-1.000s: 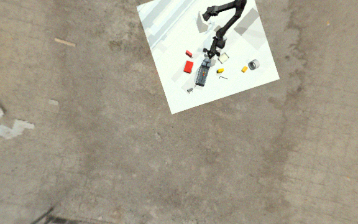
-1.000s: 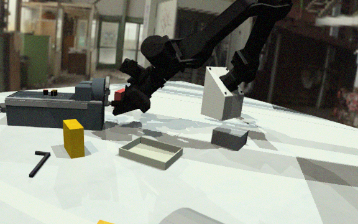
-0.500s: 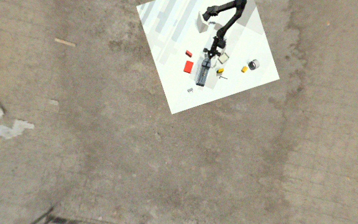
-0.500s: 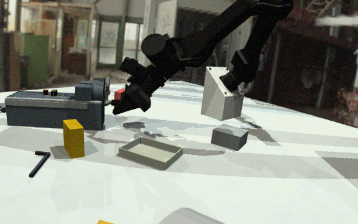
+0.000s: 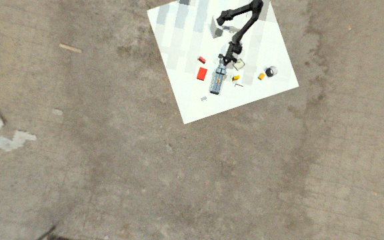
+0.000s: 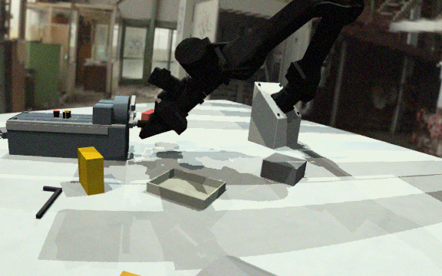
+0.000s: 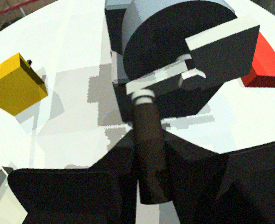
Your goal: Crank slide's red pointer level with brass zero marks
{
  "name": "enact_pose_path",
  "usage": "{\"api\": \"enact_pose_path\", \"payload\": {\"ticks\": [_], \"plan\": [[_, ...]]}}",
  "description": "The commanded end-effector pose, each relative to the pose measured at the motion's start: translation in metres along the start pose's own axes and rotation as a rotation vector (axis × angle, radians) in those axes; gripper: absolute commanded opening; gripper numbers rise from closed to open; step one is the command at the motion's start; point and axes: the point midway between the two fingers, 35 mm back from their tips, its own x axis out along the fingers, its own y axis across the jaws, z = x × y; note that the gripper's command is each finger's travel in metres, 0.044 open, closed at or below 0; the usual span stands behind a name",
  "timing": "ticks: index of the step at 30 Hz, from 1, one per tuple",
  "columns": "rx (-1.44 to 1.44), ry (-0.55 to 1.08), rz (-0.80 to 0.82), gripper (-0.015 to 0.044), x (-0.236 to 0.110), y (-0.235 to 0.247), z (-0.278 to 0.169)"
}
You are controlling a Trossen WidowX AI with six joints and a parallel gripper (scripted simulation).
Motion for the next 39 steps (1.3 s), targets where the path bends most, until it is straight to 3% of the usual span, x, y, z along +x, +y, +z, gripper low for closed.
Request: {"api": "enact_pose_path", "payload": {"ticks": [1, 39], "plan": [[-0.004, -0.008, 0.012, 0.0, -0.006, 0.005, 0.006], [-0.005, -0.009, 0.01, 0.0, -0.032, -0.015, 0.031]]}}
